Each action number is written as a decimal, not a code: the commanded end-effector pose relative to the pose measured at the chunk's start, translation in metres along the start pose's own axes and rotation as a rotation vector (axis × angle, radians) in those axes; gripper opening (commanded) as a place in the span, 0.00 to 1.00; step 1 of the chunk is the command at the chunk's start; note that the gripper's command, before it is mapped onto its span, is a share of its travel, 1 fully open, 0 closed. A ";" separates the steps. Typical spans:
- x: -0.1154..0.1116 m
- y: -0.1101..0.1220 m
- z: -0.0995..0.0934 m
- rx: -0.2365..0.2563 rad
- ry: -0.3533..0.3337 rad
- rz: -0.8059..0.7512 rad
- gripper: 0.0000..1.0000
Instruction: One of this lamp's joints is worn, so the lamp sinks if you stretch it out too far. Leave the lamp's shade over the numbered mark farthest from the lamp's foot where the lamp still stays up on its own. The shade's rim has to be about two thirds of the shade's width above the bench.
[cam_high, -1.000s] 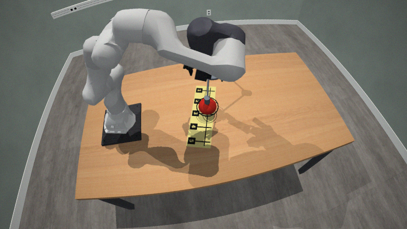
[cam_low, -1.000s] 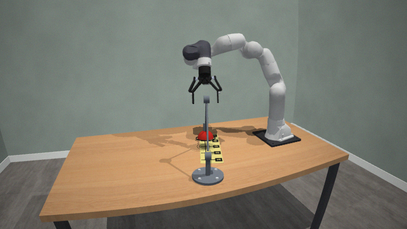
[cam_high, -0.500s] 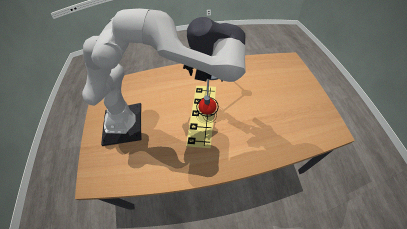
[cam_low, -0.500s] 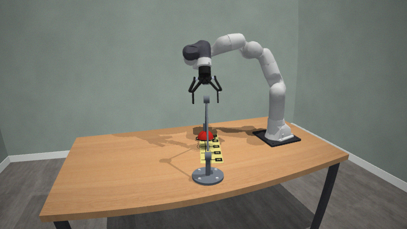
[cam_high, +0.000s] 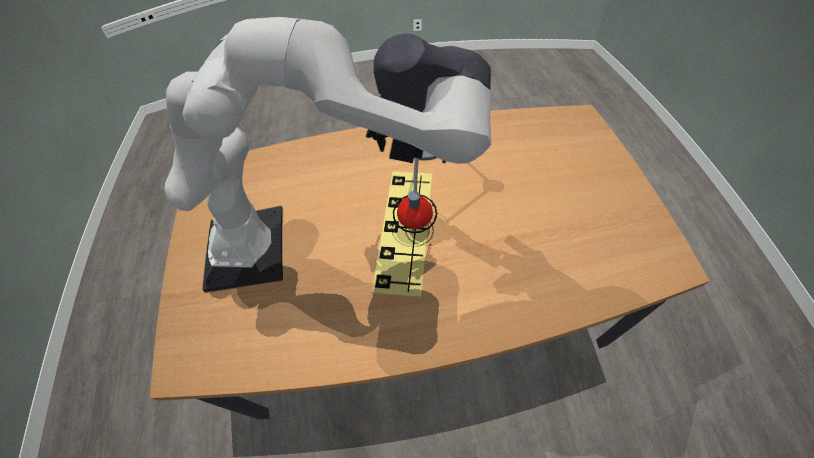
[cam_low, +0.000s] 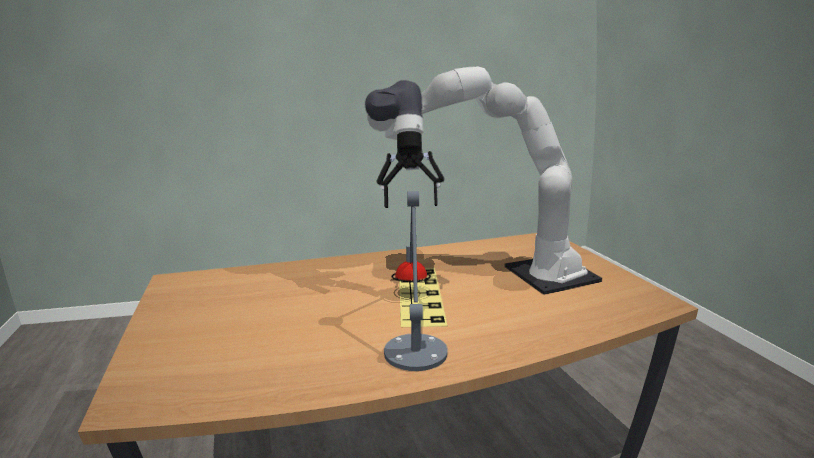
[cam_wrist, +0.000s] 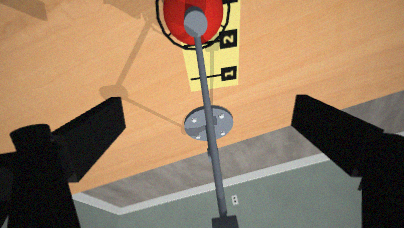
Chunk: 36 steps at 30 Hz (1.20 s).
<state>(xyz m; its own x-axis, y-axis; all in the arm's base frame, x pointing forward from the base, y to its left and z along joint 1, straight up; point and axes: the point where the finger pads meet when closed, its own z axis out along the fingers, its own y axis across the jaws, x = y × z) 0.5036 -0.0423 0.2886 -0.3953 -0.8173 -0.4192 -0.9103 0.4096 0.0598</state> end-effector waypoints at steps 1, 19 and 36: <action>0.001 0.000 0.000 0.007 -0.026 -0.135 1.00; 0.000 0.000 0.018 0.005 -0.018 -0.093 1.00; -0.001 0.002 0.056 -0.004 -0.007 -0.046 1.00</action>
<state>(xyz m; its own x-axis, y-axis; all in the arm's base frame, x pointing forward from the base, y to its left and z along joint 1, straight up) 0.5055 -0.0188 0.2468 -0.3939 -0.8205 -0.4143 -0.9128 0.4020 0.0718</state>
